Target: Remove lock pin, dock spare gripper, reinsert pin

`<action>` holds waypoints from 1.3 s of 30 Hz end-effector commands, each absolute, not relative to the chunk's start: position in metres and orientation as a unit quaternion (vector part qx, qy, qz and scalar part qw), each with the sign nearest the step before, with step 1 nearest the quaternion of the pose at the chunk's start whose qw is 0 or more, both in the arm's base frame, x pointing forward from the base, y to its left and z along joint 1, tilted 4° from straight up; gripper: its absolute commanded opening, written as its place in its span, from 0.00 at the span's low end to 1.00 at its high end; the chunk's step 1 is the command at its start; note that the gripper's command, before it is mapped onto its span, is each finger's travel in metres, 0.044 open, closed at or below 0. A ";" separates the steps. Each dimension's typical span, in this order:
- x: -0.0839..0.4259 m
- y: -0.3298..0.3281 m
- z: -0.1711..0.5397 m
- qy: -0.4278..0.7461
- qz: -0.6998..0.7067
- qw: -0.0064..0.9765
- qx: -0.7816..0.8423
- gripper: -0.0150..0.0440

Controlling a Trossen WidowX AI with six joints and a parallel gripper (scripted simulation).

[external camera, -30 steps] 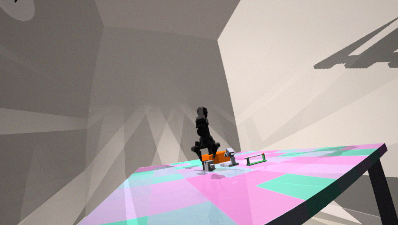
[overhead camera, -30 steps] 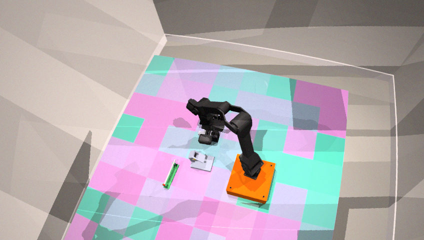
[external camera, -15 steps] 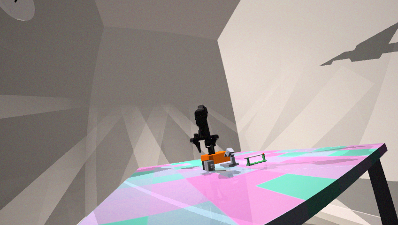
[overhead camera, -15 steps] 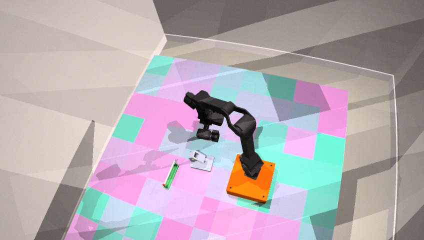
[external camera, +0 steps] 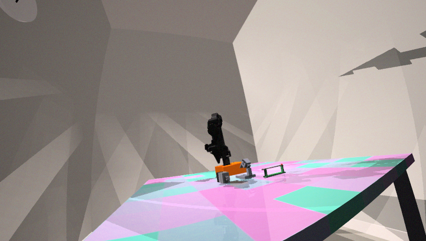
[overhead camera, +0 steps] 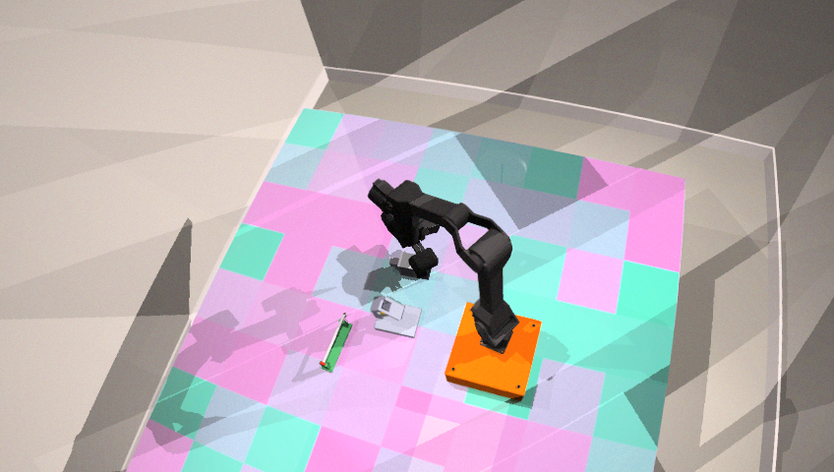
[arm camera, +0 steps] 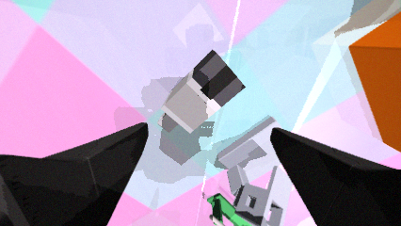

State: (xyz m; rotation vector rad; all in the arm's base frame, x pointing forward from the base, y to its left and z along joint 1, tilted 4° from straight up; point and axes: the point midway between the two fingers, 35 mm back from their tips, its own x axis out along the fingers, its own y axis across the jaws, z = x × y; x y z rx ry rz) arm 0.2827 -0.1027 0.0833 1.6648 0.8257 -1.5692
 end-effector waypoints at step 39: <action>0.286 -0.105 0.114 0.491 0.062 0.866 -0.073 1.00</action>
